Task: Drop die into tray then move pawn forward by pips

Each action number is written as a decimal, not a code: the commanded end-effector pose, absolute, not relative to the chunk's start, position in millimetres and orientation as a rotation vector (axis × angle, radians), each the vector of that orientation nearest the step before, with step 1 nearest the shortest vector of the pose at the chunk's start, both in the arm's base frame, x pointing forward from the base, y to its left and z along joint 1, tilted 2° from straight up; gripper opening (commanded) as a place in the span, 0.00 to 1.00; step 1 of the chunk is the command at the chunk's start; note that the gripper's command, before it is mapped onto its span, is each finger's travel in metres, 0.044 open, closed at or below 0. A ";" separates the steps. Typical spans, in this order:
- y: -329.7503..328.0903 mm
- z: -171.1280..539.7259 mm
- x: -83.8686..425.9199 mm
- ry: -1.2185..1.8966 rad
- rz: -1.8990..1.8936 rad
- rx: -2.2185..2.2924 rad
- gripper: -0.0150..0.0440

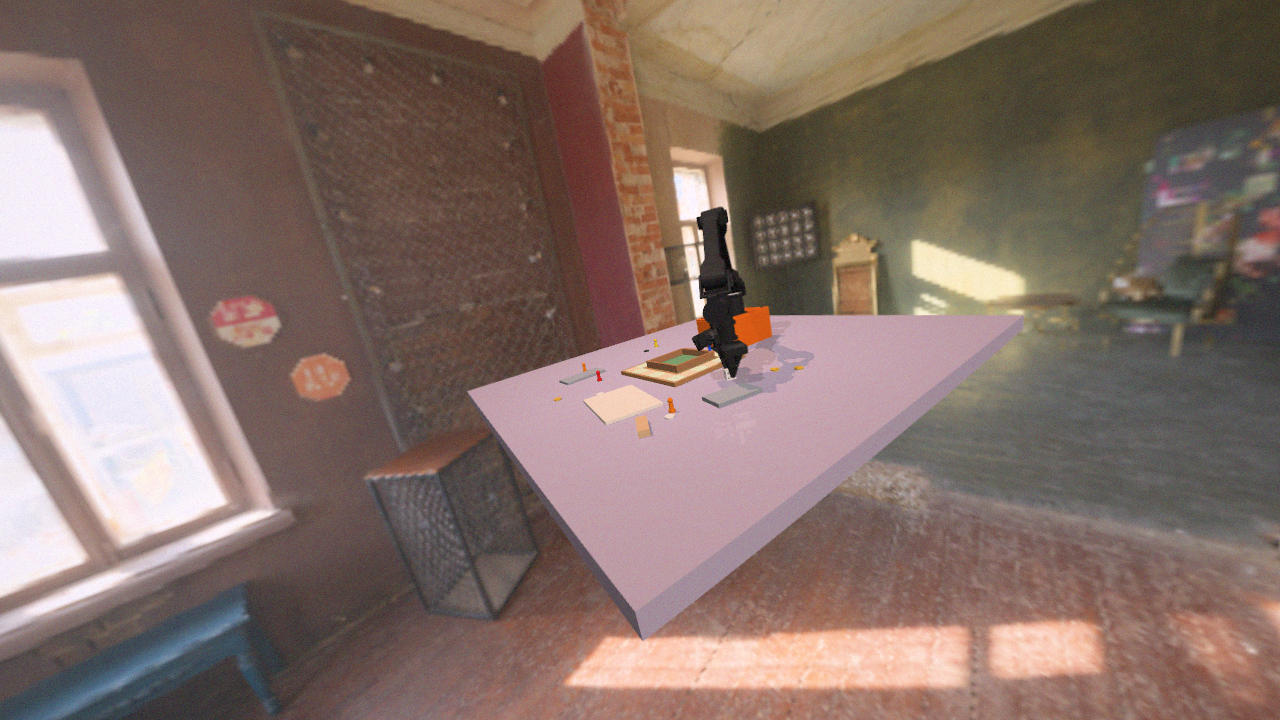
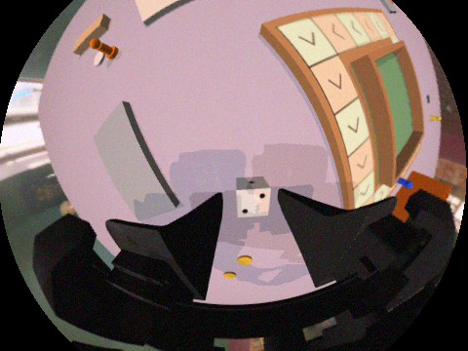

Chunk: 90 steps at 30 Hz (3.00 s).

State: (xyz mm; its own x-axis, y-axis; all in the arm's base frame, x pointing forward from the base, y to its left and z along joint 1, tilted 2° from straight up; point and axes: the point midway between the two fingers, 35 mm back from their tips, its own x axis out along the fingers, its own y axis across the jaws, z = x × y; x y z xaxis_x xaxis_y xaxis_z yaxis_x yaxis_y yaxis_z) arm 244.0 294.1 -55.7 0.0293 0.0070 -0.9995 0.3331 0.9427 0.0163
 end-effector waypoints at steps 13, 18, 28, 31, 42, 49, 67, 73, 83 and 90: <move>292.1 -54.9 244.6 1.527 -0.246 0.266 0.25; 292.4 -21.4 245.3 1.529 -0.243 0.264 0.25; 284.4 59.5 238.4 1.521 -0.261 0.275 0.25; 283.4 64.6 237.6 1.521 -0.263 0.276 0.25; 239.1 58.1 259.9 1.527 -0.185 0.191 0.25; 196.5 51.5 273.6 1.531 -0.114 0.111 0.25; 89.2 32.1 277.8 1.532 0.069 -0.096 0.25; 57.5 25.1 270.3 1.530 0.128 -0.164 0.25; 55.5 17.5 273.4 1.412 0.143 -0.162 0.25; 57.9 8.1 280.5 1.175 0.158 -0.142 0.25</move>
State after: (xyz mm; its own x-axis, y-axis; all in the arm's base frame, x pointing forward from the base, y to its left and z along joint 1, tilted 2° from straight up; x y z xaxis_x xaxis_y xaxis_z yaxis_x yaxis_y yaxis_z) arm 278.3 58.2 12.6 0.2785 0.0350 -0.9598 -0.1922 0.9812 -0.0200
